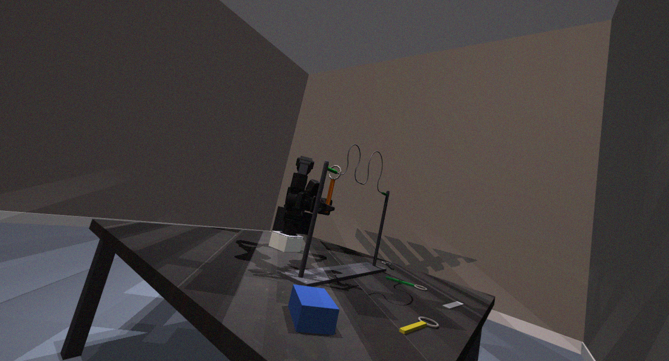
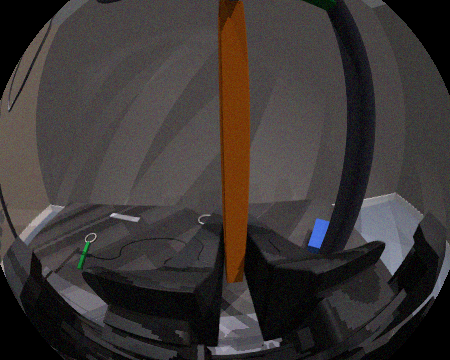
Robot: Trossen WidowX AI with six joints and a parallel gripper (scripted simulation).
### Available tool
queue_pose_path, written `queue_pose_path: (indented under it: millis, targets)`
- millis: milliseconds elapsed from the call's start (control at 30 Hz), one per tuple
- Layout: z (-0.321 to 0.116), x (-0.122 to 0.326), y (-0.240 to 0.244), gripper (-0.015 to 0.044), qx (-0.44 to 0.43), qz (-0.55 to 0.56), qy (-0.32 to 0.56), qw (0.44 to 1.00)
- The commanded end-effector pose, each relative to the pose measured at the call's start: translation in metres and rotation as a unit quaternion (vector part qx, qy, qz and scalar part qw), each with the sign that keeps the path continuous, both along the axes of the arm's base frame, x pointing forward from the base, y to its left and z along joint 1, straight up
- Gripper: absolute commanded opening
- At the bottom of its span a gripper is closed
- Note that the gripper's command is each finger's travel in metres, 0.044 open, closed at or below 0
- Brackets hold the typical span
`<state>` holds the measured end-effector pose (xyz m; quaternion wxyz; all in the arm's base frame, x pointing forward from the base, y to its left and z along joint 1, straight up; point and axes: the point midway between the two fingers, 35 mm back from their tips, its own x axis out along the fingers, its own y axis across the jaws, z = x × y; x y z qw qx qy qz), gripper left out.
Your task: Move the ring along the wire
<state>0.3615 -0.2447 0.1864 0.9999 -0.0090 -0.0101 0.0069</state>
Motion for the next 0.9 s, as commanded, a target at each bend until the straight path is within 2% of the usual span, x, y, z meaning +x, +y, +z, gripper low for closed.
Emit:
queue_pose_path:
  millis: [0,867]
  targets:
    - [0.002,0.000,0.006,-0.0150,-0.004,0.000,-0.003,1.000]
    - [0.002,-0.001,0.041,-0.0150,0.034,0.000,-0.001,0.999]
